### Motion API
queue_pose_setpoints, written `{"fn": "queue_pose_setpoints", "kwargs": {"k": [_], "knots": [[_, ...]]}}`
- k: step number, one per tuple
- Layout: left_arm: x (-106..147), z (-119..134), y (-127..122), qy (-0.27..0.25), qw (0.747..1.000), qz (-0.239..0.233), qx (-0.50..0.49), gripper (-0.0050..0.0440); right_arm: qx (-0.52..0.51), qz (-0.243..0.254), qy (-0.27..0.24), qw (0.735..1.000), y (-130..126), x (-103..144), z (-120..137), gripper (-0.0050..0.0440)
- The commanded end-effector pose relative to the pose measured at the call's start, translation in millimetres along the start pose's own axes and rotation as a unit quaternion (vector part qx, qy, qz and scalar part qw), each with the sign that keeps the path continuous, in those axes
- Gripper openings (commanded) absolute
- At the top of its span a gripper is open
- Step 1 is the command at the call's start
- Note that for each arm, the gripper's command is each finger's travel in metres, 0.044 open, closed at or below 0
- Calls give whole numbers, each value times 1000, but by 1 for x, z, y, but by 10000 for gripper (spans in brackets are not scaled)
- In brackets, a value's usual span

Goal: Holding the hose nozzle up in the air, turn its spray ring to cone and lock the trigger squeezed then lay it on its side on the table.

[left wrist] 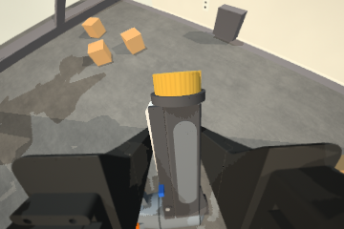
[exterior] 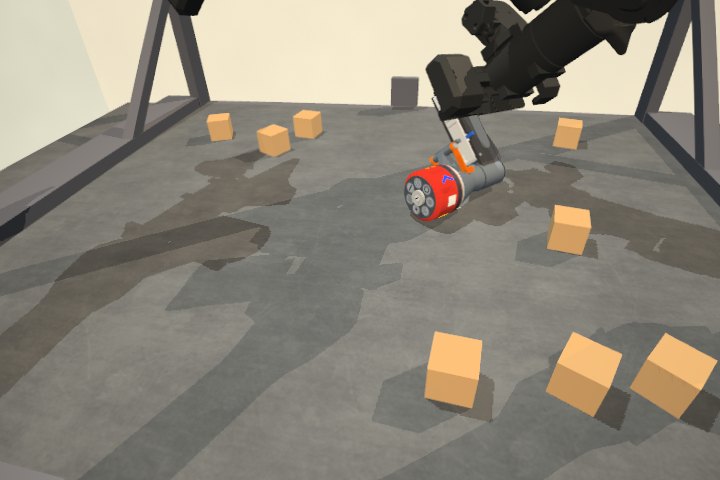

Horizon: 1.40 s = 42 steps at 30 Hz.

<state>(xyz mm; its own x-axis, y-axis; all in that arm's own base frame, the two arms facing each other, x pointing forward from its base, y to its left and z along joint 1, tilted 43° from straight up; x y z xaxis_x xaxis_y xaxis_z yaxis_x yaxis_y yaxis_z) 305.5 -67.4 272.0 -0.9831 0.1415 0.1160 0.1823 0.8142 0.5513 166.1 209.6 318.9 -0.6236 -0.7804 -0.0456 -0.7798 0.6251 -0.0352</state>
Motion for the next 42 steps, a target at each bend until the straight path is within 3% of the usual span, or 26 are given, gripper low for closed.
{"fn": "queue_pose_setpoints", "kwargs": {"k": [1, 16, 20, 26, 39, 42], "knots": [[2, 0, 3, 0, 1000, -5, 2, 170, 0, 1, -9, 1000, 0, 1, -6, 414], [2, 0, 3, 0, 1000, -5, 2, 170, 0, 1, -9, 1000, 0, 1, -6, 414], [12, 11, 2, -40, 999, -2, 2, 170, 0, 1, -9, 1000, 0, 1, -6, 414], [12, 11, 3, -47, 999, -4, 2, 170, 0, 1, -9, 1000, 0, 1, -6, 414], [30, 36, 3, -133, 991, 0, 4, 170, 0, 1, -9, 1000, 0, 1, -6, 414], [26, 31, 4, -118, 993, -2, 4, 170, 0, 1, -9, 1000, 0, 1, -6, 414]]}}
Point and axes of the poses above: on each arm, the point midway between the two fingers, 35 mm back from their tips, its own x axis back along the fingers, its own y axis across the jaws, z = x × y, the point moved 5 cm from there along x, back along the fingers, and after that the axes turned 2 degrees about x, right-handed, at the moved point
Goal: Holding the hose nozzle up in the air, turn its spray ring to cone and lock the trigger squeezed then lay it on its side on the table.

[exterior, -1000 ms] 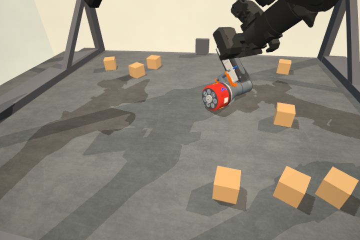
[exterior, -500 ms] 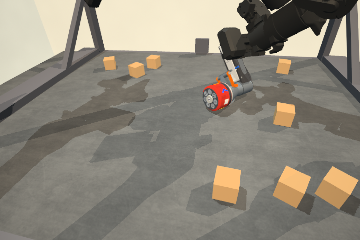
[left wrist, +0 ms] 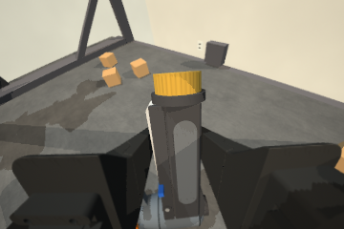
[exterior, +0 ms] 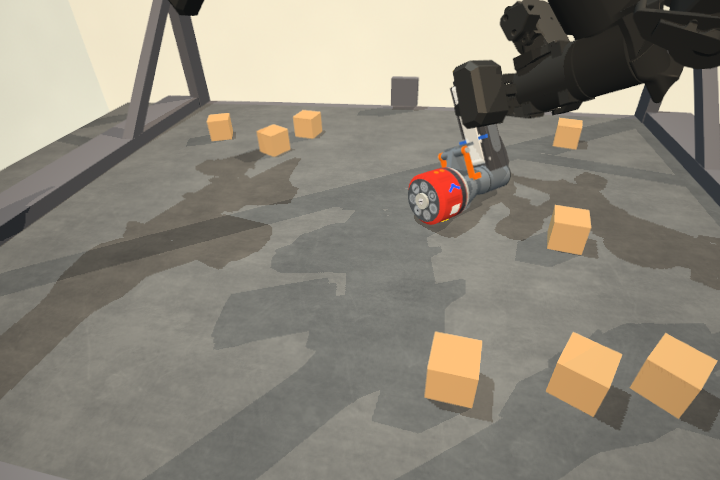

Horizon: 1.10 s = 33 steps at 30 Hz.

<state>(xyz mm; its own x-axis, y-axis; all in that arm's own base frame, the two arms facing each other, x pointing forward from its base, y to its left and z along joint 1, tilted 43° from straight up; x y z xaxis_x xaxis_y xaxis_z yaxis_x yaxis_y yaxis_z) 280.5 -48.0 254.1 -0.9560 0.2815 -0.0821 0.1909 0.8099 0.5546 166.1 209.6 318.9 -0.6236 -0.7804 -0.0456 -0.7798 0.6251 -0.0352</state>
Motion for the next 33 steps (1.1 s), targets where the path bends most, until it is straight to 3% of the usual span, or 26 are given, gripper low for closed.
{"fn": "queue_pose_setpoints", "kwargs": {"k": [1, 7, 13, 18, 30, 33], "knots": [[2, 4, 3, 4, 1000, -7, 5, 170, 0, 1, -9, 1000, 0, 1, -6, 414], [2, 4, 2, 4, 1000, -7, 5, 170, 0, 1, -9, 1000, 0, 1, -6, 414], [14, 17, 1, -49, 999, -2, 6, 170, 0, 1, -9, 1000, 0, 1, -6, 414], [13, 17, 2, -50, 999, -4, 6, 170, 0, 1, -9, 1000, 0, 1, -6, 414], [29, 39, -1, -134, 991, 3, 12, 170, 0, 1, -9, 1000, 0, 1, -6, 414], [25, 36, 0, -121, 993, 1, 11, 170, 0, 1, -9, 1000, 0, 1, -6, 414]]}}
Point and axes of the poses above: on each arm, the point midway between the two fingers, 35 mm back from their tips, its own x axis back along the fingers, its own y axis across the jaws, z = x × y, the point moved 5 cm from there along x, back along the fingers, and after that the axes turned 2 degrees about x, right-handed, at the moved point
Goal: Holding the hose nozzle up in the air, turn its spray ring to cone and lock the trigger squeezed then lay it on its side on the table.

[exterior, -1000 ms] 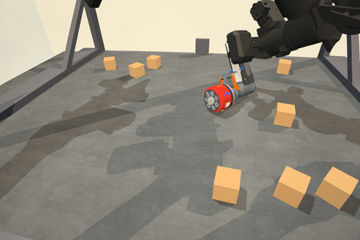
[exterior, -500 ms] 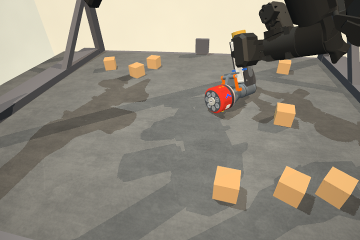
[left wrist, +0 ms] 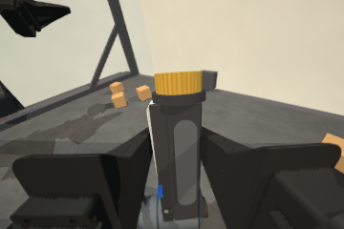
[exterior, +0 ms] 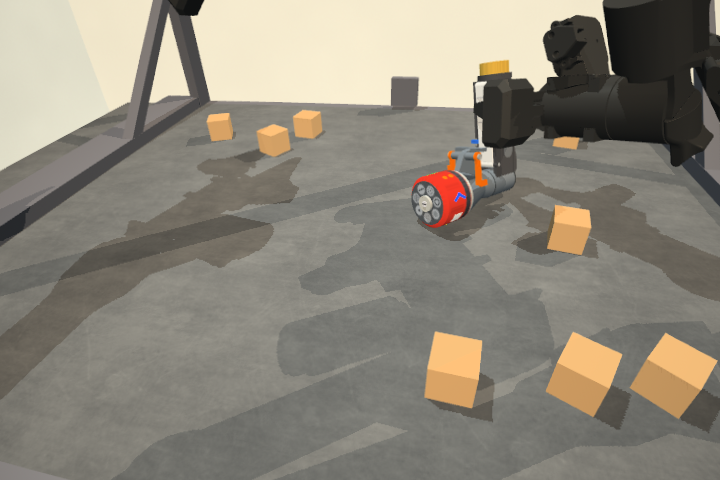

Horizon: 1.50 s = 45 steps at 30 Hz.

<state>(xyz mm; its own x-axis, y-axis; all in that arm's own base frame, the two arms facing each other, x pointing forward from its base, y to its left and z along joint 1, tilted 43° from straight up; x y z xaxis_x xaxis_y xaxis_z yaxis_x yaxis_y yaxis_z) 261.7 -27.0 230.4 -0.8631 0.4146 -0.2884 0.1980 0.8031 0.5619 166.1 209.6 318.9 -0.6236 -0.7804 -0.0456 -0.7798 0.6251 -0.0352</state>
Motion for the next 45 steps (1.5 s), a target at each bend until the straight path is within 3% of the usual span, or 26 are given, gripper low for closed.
{"fn": "queue_pose_setpoints", "kwargs": {"k": [1, 19, 33, 45], "knots": [[2, 10, 0, 10, 1000, -6, 14, 170, 0, 1, -9, 1000, 0, 1, -6, 414], [4, 11, 0, 10, 1000, -6, 14, 170, 0, 1, -9, 1000, 0, 1, -6, 414], [28, 14, -2, 21, 1000, -2, 22, 170, 0, 1, -9, 1000, 0, 1, -6, 414], [34, 13, -2, 22, 999, -2, 23, 170, 0, 1, -9, 1000, 0, 1, -6, 414]]}}
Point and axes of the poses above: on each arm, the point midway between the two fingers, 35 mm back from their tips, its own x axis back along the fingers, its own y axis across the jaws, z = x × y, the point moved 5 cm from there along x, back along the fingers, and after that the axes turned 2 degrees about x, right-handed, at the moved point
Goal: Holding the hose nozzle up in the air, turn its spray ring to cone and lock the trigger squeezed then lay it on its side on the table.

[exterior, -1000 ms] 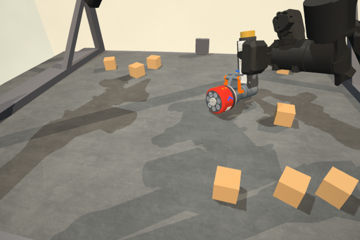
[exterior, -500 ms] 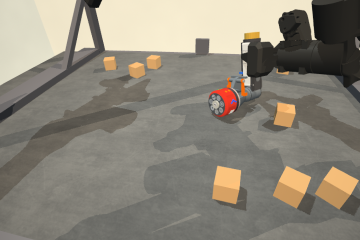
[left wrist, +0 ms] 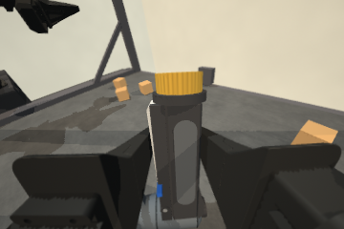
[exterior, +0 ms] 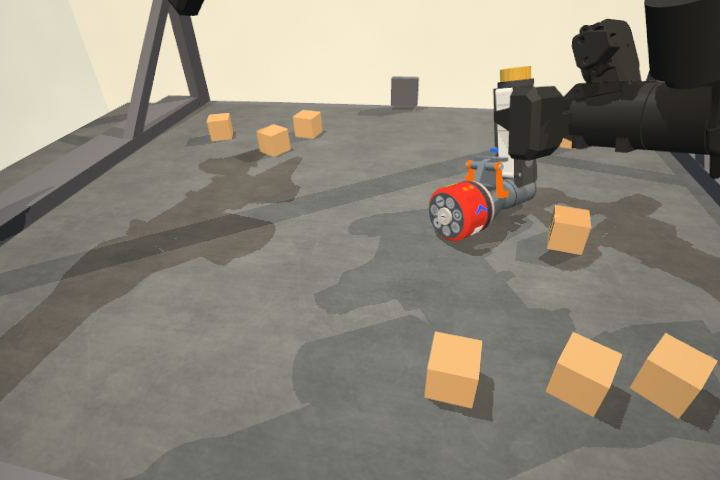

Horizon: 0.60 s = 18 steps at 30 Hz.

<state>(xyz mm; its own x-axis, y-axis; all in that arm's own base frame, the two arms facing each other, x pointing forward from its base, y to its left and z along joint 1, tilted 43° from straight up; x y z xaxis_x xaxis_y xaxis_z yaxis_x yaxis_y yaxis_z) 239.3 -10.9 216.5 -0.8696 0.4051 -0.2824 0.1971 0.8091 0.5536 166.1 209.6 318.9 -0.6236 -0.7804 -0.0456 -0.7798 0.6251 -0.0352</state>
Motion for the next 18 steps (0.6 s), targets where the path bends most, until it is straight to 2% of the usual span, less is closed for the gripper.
{"fn": "queue_pose_setpoints", "kwargs": {"k": [1, 5, 8, 14, 18], "knots": [[4, 6, -3, 16, 1000, 1, 18, 170, 0, 1, -9, 1000, 0, 1, -6, 414], [6, -2, -2, 15, 1000, 2, 17, 170, 0, 1, -9, 1000, 0, 1, -6, 414], [5, 0, -2, 15, 1000, 1, 17, 170, 0, 1, -9, 1000, 0, 1, -6, 414], [6, -19, 1, 11, 1000, 2, 14, 170, 0, 1, -9, 1000, 0, 1, -6, 414], [6, -14, 1, 11, 1000, 2, 14, 170, 0, 1, -9, 1000, 0, 1, -6, 414]]}}
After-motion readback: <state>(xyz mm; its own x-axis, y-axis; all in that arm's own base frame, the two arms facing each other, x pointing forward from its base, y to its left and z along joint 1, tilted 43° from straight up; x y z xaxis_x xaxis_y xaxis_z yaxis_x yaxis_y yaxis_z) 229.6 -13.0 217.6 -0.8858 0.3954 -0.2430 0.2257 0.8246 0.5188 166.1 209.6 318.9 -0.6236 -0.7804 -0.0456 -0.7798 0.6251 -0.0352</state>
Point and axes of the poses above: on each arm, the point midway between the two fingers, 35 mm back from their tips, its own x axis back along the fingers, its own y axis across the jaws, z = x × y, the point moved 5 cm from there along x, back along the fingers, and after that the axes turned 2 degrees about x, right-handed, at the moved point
